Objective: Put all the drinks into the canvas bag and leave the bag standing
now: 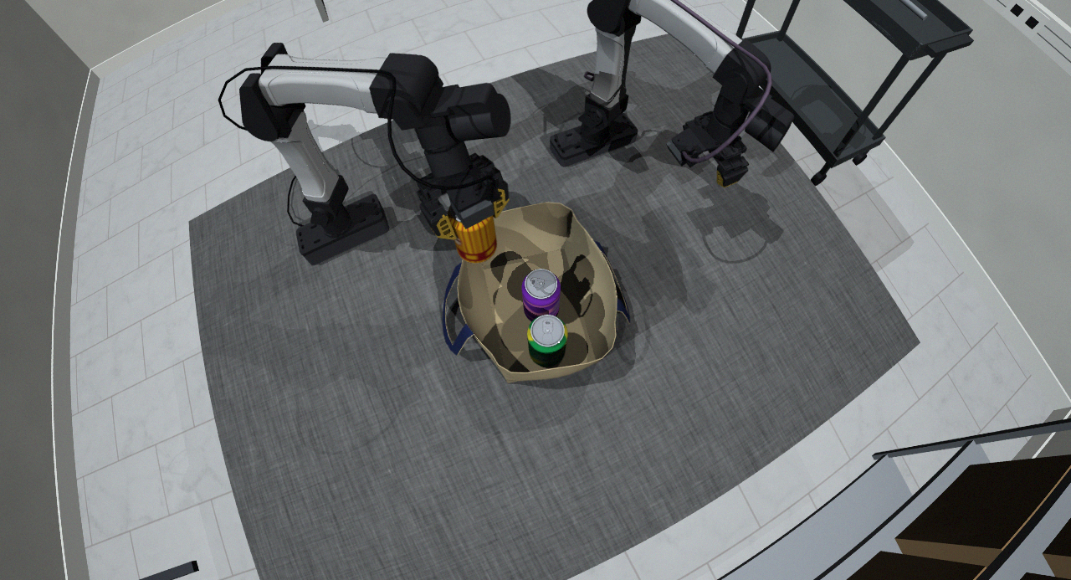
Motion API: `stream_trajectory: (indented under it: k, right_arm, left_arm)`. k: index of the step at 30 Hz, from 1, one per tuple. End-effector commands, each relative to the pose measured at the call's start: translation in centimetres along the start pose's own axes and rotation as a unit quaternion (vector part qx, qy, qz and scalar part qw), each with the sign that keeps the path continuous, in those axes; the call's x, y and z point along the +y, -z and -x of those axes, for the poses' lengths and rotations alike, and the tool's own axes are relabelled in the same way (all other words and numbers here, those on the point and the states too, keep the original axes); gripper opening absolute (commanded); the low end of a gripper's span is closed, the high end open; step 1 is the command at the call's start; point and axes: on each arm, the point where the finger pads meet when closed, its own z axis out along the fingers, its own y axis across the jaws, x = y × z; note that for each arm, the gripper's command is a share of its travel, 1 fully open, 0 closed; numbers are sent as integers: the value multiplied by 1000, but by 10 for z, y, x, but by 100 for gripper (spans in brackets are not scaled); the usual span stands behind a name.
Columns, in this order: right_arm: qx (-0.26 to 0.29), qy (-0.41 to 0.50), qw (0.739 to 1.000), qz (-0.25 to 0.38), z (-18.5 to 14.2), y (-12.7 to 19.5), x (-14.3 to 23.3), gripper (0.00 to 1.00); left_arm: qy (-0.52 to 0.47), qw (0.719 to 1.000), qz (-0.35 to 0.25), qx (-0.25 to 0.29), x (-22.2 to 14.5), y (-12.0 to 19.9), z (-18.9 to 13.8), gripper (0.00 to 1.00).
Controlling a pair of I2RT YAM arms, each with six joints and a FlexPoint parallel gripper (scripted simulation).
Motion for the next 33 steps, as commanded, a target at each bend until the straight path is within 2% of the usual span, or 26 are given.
stream_trajectory:
  k: [1,15,16,17,22,25,33]
  right_arm:
    - [-59,-28,998,26,32,30,-2,67]
    - [-60,-26,997,29,28,32,0,67]
    - [-47,-30,998,16,21,32,2,67]
    - [-36,-24,999,4,19,16,10,67]
    - [-49,-23,998,24,25,22,28,67]
    - [-36,-25,999,7,20,20,27,67]
    - [-36,-23,999,10,20,20,54,67]
  left_arm:
    - [0,1000,18,0,3,5,2,86]
    - [0,1000,18,0,3,5,2,86]
    - [0,1000,18,0,3,5,2,86]
    - [0,1000,18,0,3,5,2,86]
    - [0,1000,18,0,3,5,2,86]
    - [0,1000,18,0,3,5,2,86]
    - [0,1000,18,0,3,5,2,86]
